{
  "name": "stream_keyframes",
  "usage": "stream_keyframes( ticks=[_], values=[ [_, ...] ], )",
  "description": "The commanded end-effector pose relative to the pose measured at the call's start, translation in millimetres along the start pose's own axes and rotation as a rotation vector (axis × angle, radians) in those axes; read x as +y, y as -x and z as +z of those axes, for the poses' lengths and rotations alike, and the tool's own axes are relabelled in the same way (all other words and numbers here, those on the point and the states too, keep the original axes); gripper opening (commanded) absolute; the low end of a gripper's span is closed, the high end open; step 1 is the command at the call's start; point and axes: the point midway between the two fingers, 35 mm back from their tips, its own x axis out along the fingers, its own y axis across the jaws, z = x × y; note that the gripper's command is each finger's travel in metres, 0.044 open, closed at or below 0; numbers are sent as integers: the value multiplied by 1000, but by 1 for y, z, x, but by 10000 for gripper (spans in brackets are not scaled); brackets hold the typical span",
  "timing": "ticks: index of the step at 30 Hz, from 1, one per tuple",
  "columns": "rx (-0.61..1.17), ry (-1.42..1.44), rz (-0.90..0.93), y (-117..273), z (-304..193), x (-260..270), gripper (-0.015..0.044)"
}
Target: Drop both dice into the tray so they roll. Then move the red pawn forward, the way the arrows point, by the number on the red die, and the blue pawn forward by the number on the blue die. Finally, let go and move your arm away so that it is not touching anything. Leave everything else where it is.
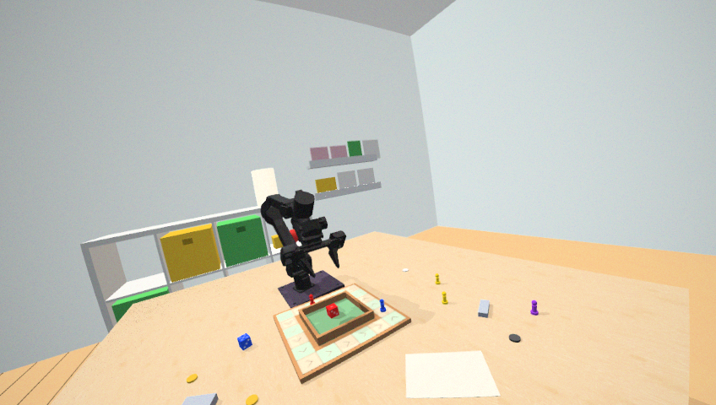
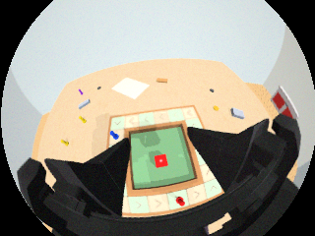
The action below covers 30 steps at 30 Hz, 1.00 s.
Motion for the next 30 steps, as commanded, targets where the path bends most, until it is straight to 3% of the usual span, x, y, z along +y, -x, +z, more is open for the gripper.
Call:
stream_keyframes(
  ticks=[1,5,19,22,24,30],
  values=[
    [-2,-2,-4,9,10,-1,440],
    [76,1,-5,5,9,-1,440],
    [808,-4,-3,-34,-4,-1,440],
    [843,-5,-3,-36,-5,-1,440],
    [746,6,-5,-32,-3,-2,440],
    [773,77,5,-41,-6,-61,283]
  ],
)
